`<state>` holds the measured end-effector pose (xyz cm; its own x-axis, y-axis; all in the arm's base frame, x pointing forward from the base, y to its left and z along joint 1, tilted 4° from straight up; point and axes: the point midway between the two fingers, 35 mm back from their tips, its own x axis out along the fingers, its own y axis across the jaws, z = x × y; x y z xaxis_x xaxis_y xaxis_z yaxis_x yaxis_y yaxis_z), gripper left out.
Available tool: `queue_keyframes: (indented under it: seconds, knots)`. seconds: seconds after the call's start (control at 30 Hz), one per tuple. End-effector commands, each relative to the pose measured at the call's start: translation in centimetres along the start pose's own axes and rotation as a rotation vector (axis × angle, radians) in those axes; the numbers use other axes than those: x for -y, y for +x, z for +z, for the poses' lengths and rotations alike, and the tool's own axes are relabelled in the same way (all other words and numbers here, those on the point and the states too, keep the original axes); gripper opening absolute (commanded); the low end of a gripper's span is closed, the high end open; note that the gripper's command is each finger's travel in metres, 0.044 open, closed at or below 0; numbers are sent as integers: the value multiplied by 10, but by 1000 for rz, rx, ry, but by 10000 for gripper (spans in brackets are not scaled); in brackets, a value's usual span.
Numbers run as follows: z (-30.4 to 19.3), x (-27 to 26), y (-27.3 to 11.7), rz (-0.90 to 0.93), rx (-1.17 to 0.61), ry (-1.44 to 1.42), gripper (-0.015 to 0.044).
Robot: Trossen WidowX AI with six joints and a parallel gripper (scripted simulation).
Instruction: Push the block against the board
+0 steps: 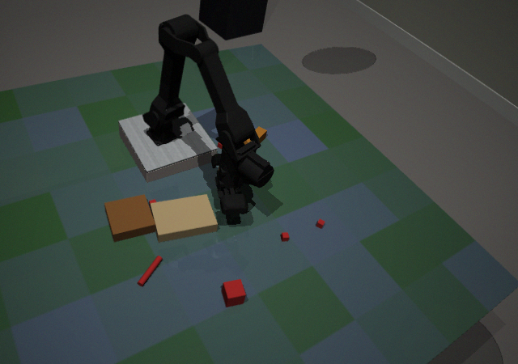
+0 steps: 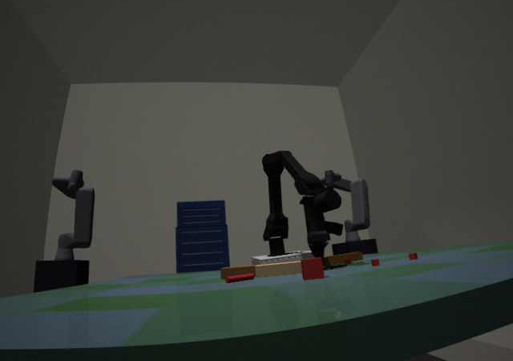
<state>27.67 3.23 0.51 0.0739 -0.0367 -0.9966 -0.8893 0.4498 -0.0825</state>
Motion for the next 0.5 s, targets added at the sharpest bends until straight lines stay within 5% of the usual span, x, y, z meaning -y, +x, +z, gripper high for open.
queue_keyframes:
  seconds: [0.0,0.23,0.47]
  knots:
    - [7,2,0,-3,-2,4,0]
    - [12,0,-3,-1,1,0,0]
    - [12,0,-55,-3,-2,4,0]
